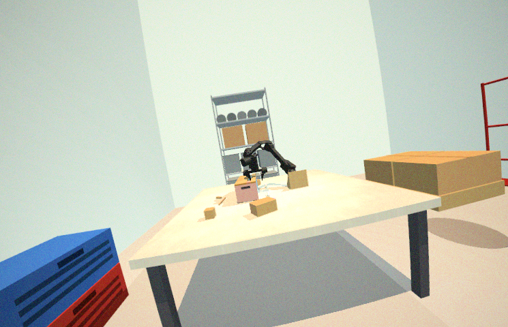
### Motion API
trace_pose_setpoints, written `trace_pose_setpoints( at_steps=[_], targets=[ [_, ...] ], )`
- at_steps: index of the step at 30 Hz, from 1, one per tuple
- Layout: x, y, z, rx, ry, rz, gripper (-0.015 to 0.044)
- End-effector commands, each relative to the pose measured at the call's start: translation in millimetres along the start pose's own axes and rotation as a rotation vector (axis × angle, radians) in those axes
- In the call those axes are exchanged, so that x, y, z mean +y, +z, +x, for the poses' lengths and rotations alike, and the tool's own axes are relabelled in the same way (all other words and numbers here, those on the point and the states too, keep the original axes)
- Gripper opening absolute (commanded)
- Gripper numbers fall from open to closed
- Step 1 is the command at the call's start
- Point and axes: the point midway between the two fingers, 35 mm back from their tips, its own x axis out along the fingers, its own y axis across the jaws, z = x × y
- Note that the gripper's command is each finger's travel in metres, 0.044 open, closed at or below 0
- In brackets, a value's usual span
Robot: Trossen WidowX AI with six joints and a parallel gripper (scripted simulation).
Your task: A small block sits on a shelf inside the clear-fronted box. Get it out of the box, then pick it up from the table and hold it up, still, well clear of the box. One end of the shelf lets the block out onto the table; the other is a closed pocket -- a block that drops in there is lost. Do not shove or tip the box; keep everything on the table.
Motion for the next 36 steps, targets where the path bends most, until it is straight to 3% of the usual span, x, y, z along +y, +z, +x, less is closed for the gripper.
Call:
trace_pose_setpoints(
  at_steps=[1, 36],
  targets=[
    [-0.3, 3.9, 1.1, -0.001, -0.002, 0.000, 0.0400],
    [-0.1, 15.4, 3.5, -0.001, -0.002, 0.000, 0.0400]
  ],
)
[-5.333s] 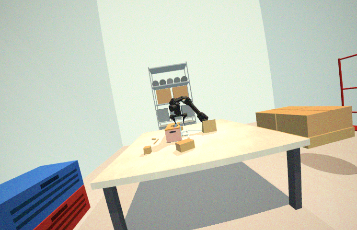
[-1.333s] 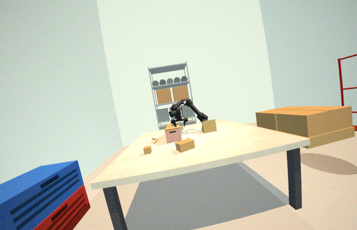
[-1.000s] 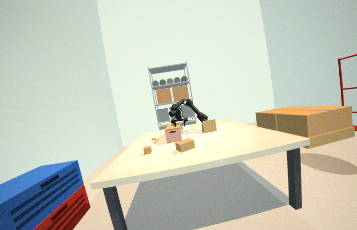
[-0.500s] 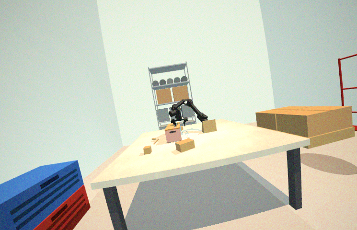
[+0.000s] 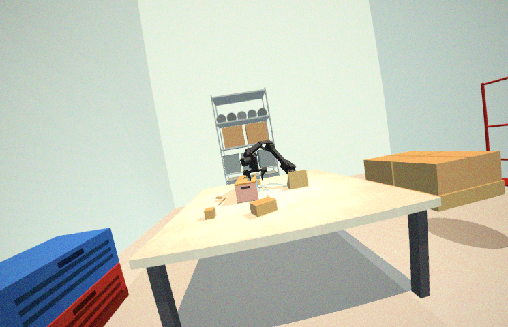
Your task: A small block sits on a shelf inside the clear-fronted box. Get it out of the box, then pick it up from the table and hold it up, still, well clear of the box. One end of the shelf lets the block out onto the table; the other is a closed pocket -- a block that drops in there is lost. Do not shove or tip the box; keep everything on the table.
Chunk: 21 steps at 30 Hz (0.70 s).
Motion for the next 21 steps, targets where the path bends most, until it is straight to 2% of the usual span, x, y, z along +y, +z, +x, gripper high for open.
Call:
trace_pose_setpoints(
  at_steps=[1, 21],
  targets=[
    [-0.3, 2.4, 0.6, 0.001, -0.003, 0.005, 0.0400],
    [-0.2, 22.1, 4.6, 0.000, -0.003, 0.005, 0.0400]
  ],
)
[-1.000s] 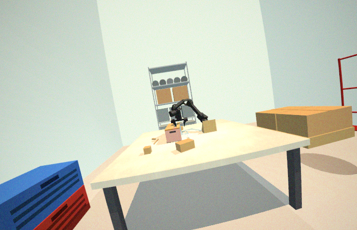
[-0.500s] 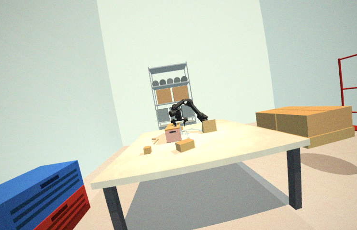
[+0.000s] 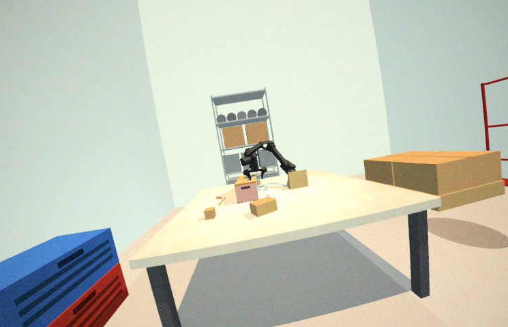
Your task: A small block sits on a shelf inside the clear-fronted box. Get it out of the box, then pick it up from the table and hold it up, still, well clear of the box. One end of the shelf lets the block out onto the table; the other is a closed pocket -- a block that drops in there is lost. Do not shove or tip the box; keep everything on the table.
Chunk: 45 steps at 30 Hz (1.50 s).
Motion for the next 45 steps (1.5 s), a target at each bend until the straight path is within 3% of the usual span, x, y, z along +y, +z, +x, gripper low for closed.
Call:
trace_pose_setpoints(
  at_steps=[1, 38, 45],
  targets=[
    [-0.5, 5.0, 1.9, -0.004, -0.003, -0.006, 0.0400],
    [0.5, 62.9, 13.3, -0.007, -0.003, -0.006, 0.0400],
    [12.5, 4.3, -26.8, 0.027, 0.020, -0.030, 0.0400]
  ],
)
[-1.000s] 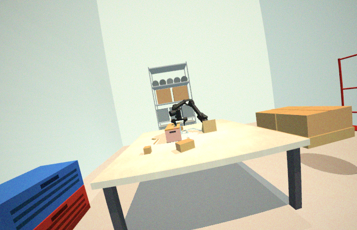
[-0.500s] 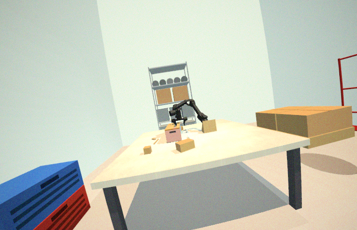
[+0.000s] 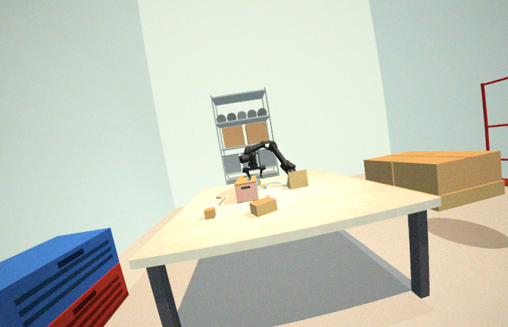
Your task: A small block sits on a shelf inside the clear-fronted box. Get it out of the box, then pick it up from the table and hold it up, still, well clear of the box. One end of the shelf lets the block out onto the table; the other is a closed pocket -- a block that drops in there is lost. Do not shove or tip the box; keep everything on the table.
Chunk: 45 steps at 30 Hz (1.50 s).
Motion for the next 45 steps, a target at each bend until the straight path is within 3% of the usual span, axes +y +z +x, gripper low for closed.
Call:
trace_pose_setpoints(
  at_steps=[1, 5, 8, 9, 14, 31, 38, 45],
  targets=[
    [4.3, -47.6, -30.5, 0.016, 0.014, -0.027, 0.0400],
    [-6.1, -104.6, -69.3, 0.001, 0.027, -0.039, 0.0400],
    [-9.6, -114.0, -75.6, -0.005, 0.030, -0.039, 0.0400],
    [-4.7, -102.4, -67.7, 0.007, 0.040, -0.052, 0.0400],
    [-4.1, -68.8, -69.5, 0.088, 0.070, 0.184, 0.0285],
    [-48.2, 80.7, -48.5, 0.408, 0.169, 1.415, 0.0285],
    [-51.2, 84.8, -45.5, 0.420, 0.170, 1.465, 0.0285],
    [-47.1, 70.1, 20.6, 0.453, 0.150, 1.544, 0.0285]
  ],
)
